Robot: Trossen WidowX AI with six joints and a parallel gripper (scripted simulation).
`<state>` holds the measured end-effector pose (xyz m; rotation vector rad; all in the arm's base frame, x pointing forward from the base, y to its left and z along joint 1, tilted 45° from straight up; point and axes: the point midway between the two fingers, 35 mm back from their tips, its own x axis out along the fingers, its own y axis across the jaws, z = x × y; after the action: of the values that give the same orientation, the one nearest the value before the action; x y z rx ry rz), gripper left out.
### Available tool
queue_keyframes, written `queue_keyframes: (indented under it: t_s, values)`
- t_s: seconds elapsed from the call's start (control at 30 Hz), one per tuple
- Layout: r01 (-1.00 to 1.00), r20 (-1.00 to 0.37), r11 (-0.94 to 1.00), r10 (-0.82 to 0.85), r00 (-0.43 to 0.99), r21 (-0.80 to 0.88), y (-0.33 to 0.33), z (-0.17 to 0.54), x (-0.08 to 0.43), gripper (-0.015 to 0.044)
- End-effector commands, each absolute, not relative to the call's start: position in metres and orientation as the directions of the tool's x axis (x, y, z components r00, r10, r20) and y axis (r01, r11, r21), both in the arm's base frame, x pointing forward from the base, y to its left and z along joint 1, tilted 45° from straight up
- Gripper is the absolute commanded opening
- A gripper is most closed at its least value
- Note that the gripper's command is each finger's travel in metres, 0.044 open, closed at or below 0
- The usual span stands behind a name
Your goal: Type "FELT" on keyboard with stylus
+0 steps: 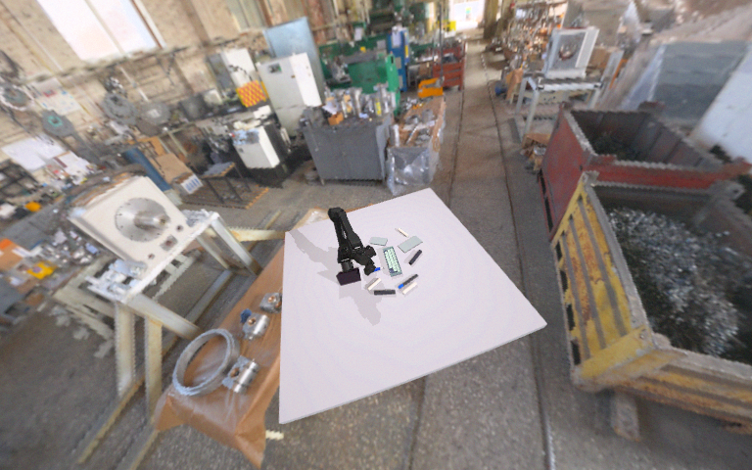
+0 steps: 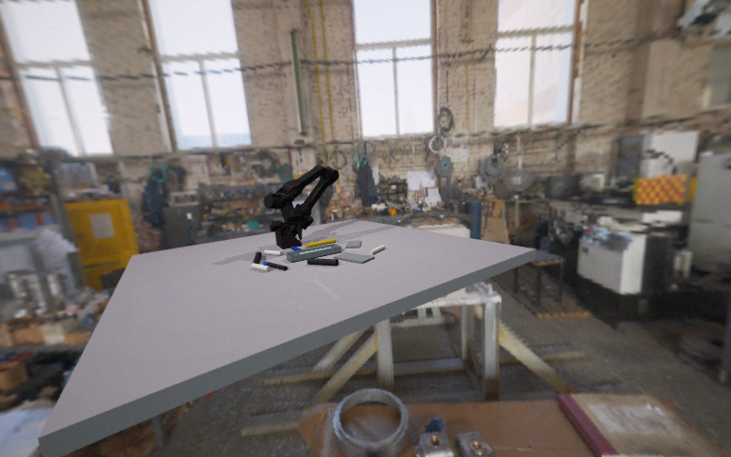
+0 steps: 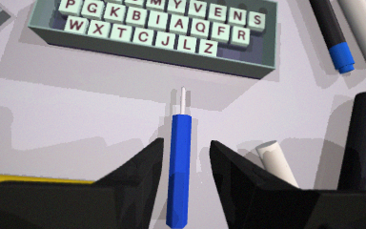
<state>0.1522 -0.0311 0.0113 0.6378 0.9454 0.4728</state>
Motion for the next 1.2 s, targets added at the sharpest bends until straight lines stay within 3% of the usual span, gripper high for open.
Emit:
queue_keyframes:
  t_s: [0.0, 1.17]
  values:
    - [-0.093, -0.587, 0.717, 0.631, 0.508, 0.691, -0.027, 0.009, 0.152, 0.015]
    - [-0.093, -0.586, 0.717, 0.631, 0.508, 0.691, -0.013, -0.006, 0.152, 0.015]
